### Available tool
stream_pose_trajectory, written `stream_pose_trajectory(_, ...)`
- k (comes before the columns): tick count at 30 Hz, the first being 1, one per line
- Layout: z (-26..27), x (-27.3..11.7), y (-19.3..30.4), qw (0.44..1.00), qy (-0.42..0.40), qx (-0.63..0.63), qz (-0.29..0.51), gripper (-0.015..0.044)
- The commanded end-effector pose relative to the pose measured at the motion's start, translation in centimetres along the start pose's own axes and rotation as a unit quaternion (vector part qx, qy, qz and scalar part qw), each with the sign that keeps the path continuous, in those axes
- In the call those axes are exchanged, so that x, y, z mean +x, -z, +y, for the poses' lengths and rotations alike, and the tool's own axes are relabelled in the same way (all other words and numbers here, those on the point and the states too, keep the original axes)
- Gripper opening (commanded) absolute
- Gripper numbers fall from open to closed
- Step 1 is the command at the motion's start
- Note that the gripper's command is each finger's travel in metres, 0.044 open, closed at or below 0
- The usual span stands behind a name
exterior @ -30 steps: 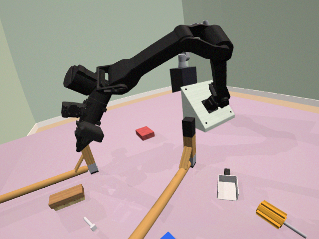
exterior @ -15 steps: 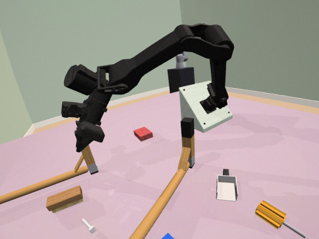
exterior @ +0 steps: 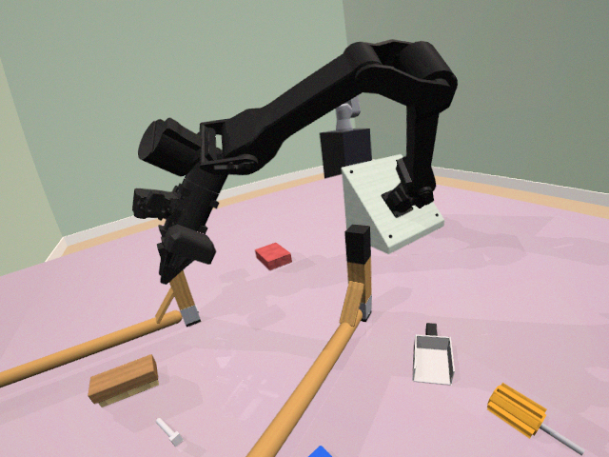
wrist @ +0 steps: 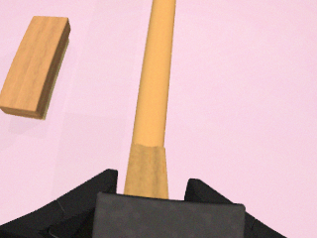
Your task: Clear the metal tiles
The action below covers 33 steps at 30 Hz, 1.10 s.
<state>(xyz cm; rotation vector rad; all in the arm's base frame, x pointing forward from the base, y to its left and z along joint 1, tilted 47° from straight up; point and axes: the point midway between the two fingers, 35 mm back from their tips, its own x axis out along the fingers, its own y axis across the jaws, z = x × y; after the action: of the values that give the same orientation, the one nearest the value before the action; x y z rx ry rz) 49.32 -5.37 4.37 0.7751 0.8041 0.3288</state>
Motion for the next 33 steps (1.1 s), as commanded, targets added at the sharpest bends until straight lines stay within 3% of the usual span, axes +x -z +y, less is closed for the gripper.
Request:
stream_pose_trajectory(1,0.2,-1.0,-0.1,1.000,-0.002,-0.005,-0.008,0.0000)
stream_pose_trajectory(33,0.2,-4.5,3.4,1.000,0.000,-0.004,-0.008,0.0000)
